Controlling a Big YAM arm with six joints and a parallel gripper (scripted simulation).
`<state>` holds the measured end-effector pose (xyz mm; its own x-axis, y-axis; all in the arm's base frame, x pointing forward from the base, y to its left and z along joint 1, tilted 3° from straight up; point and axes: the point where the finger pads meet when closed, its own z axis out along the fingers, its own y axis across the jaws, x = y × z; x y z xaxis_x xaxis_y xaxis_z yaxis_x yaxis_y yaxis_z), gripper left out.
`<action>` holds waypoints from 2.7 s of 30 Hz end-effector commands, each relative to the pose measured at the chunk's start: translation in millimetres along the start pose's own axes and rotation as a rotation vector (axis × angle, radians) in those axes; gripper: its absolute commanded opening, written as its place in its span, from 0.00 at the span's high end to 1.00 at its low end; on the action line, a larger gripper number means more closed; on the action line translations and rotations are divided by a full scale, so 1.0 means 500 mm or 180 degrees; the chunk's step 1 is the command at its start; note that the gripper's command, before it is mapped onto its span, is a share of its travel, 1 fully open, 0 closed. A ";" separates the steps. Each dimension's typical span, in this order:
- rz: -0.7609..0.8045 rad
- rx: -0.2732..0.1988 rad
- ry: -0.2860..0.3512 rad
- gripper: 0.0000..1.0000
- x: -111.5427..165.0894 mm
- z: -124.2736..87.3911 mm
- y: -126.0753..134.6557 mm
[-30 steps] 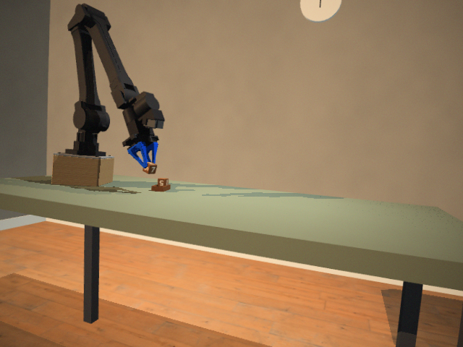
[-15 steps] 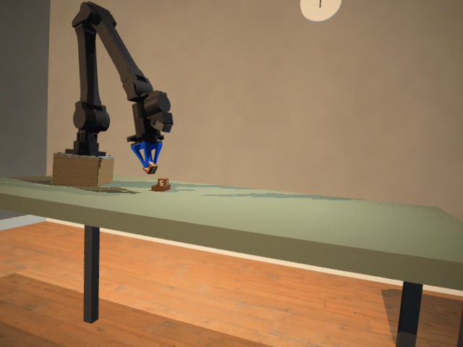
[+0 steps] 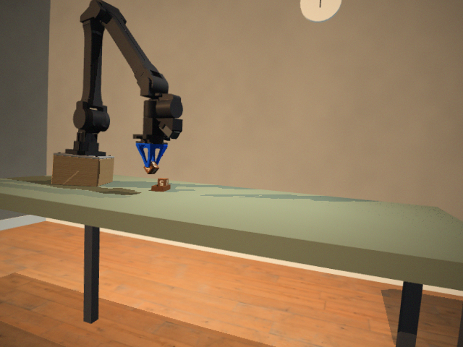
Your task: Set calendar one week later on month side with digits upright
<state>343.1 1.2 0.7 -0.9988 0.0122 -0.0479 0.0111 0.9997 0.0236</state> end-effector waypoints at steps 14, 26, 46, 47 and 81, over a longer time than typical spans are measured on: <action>0.0013 -0.0016 0.0776 0.73 -0.036 -0.016 -0.008; 0.0000 -0.0018 0.1365 0.73 -0.034 -0.010 -0.007; -0.0013 -0.0013 0.2446 0.73 -0.031 -0.004 -0.005; -0.0012 -0.0013 0.2479 0.73 -0.031 -0.004 -0.004; -0.0011 -0.0010 0.2500 0.73 -0.014 0.032 -0.003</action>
<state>346.3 1.1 -10.7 -0.7333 -0.0068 0.6798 0.0138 0.9996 0.0249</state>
